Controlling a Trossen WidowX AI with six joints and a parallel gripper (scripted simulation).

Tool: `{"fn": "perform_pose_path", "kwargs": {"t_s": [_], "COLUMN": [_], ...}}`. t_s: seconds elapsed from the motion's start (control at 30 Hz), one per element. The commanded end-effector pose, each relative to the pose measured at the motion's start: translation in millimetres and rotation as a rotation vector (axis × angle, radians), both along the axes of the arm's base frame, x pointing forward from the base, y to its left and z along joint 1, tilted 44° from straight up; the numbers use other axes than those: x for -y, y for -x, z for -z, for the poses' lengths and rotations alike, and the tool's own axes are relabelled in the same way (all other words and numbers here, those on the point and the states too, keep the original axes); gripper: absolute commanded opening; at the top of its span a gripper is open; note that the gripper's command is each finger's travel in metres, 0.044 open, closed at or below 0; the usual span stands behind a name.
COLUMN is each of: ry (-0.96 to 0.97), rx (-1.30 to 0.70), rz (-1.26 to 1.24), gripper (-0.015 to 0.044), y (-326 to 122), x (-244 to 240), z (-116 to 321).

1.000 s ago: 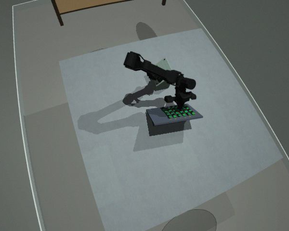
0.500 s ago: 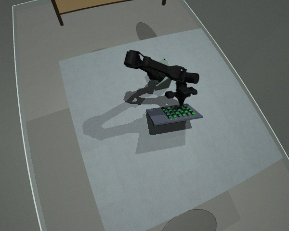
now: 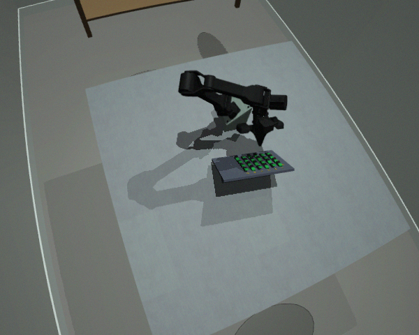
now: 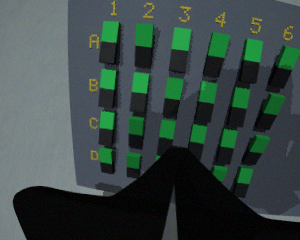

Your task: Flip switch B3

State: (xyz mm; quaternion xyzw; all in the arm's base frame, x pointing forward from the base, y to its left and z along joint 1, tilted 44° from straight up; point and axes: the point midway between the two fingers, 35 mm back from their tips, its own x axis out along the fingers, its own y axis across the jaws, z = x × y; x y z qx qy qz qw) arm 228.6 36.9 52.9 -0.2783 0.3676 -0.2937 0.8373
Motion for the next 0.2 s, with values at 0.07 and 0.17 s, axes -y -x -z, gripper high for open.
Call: {"fn": "perform_pose_path", "kwargs": {"t_s": [0.07,0.17], "ry": [0.002,0.002], "rx": [0.004,0.004], "rz": [0.0,0.0], "gripper": [0.0,0.0], "y": [9.9,9.9], "x": [4.0,4.0], "z": [-5.1,-5.1]}}
